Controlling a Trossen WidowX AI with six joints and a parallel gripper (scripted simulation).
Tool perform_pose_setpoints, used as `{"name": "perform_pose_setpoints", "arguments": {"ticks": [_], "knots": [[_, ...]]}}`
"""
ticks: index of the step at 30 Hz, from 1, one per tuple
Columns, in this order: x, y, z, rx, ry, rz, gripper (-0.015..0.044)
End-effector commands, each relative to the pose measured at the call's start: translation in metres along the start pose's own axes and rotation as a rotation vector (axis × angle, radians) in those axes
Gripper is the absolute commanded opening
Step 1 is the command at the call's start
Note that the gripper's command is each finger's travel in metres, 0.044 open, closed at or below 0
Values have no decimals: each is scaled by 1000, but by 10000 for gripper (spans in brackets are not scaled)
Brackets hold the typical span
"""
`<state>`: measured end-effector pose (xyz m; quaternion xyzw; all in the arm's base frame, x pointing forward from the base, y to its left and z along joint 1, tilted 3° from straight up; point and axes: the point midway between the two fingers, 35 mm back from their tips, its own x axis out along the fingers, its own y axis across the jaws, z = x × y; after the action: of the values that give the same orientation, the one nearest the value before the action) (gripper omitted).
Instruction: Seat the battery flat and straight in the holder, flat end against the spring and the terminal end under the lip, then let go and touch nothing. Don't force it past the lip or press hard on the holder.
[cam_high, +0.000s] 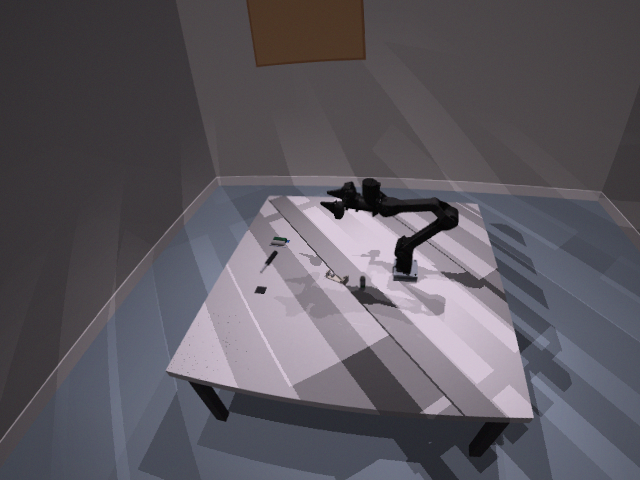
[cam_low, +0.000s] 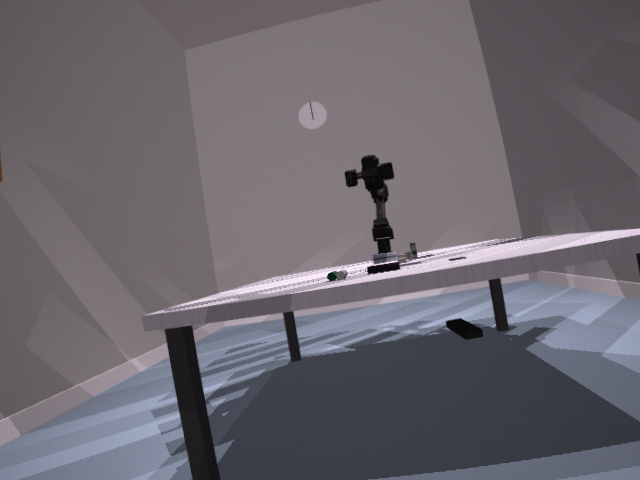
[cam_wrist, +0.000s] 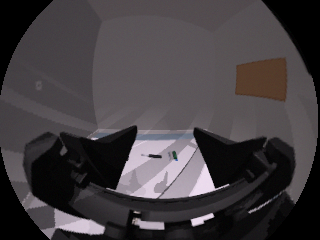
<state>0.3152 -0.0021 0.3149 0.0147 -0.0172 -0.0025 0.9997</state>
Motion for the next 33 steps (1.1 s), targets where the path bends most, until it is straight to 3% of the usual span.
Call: {"name": "perform_pose_setpoints", "arguments": {"ticks": [1, 7, 15, 24, 33], "knots": [[1, 2, -3, -5, 18, 5, 374], [0, 52, -105, -216, 573, 218, 216], [-51, 84, -171, -441, 1041, 466, 6], [-125, 94, -194, -672, 1480, 746, 0], [-126, 94, -194, -676, 1487, 751, 0]]}}
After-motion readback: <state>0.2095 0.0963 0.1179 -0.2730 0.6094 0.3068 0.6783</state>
